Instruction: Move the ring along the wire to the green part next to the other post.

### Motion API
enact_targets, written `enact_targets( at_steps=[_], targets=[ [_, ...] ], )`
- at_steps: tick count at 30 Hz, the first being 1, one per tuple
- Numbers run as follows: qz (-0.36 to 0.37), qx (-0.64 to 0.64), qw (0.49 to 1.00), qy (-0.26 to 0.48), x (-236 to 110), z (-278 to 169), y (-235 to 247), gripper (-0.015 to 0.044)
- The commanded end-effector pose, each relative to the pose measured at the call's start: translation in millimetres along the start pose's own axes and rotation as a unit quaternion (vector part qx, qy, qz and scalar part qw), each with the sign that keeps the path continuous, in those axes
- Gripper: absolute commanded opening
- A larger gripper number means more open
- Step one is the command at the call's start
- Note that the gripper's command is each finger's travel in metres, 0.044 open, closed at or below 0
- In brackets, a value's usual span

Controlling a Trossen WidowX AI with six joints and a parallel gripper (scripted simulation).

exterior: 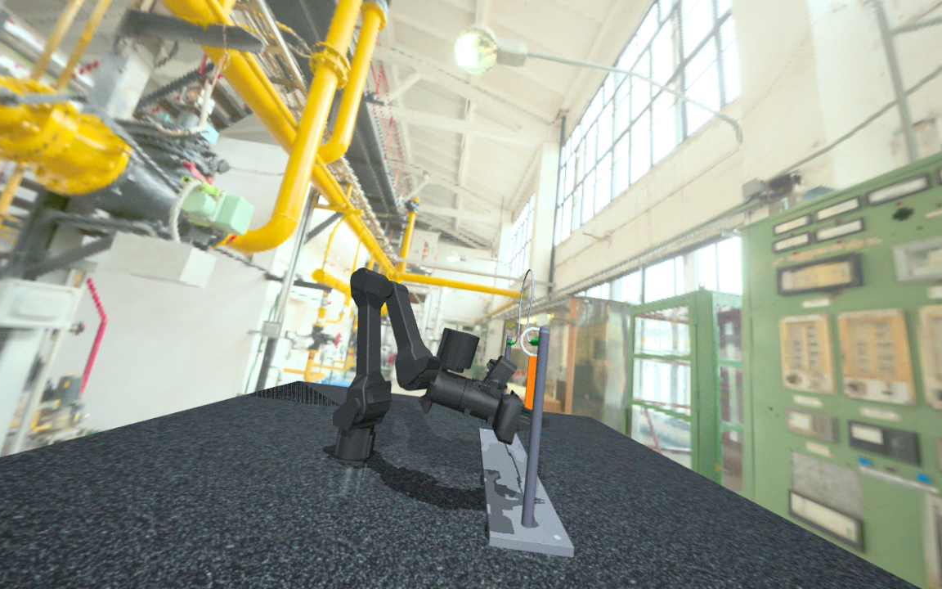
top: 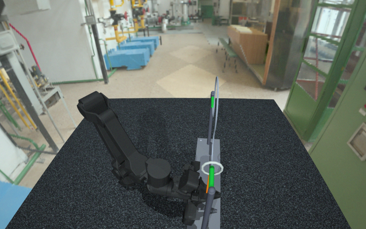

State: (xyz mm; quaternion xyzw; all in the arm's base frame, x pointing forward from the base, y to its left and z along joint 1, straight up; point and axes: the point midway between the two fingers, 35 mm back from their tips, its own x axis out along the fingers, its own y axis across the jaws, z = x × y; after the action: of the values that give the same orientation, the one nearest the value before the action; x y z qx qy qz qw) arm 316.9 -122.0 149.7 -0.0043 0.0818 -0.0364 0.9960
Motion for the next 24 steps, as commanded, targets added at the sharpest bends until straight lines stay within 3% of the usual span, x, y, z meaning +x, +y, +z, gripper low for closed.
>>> enact_targets(
  at_steps=[1, 24],
  targets=[
    [-0.002, 0.003, 1.0, 0.001, -1.6, -0.9, 4.2, -0.015],
    [0.006, 0.036, 0.999, 0.002, -0.9, -0.1, 35.6, -0.015]
  ],
)
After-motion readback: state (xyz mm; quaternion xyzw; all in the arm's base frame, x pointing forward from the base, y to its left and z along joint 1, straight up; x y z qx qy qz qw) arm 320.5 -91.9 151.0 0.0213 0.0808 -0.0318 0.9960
